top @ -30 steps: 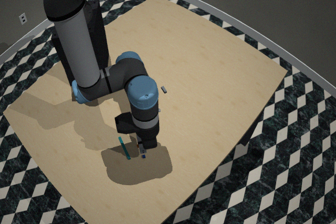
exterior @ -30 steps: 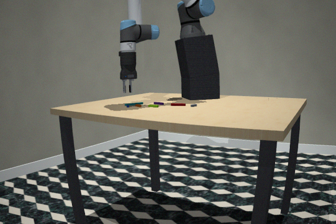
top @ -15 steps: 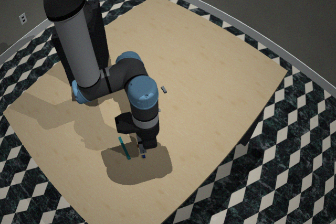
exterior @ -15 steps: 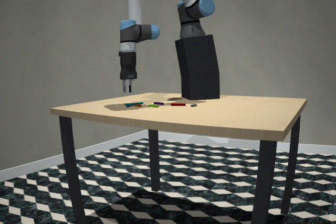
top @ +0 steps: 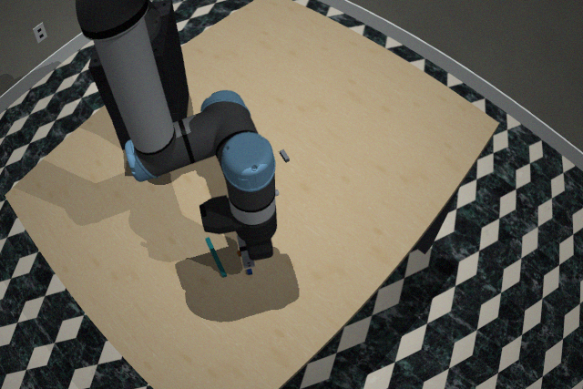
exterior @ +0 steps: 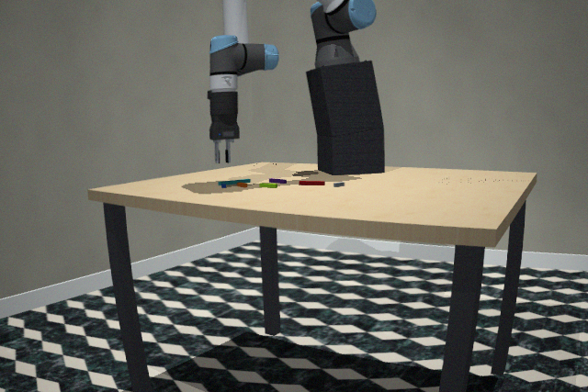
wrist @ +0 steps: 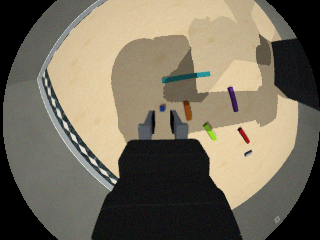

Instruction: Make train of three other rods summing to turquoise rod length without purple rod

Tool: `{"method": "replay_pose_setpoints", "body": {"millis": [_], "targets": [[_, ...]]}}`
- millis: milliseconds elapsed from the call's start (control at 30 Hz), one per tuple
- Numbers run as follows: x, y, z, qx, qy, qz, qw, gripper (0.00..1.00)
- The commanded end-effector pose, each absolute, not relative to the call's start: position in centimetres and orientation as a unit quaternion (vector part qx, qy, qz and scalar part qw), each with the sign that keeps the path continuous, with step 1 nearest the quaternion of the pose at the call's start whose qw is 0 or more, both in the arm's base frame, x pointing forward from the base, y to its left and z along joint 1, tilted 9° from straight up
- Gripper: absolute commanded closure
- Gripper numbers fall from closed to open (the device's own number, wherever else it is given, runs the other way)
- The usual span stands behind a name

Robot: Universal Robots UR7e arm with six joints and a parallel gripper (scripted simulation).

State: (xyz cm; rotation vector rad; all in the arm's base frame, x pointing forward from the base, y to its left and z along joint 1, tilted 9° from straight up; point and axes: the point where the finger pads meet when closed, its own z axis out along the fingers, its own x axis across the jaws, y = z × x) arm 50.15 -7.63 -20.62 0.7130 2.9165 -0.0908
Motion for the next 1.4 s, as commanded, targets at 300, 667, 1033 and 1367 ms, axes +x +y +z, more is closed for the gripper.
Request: {"method": "replay_pose_setpoints", "body": {"millis": [300, 667, 1033, 1367], "targets": [[50.5, -7.9, -22.0, 0.237, 0.968, -0.03, 0.07, 0.46], [50.6, -8.0, -23.4, 0.237, 0.969, -0.03, 0.07, 0.46], [50.8, -8.1, -24.9, 0.237, 0.969, -0.03, 0.07, 0.46], [50.9, -8.2, -25.4, 0.237, 0.969, -0.03, 0.07, 0.46]]}}
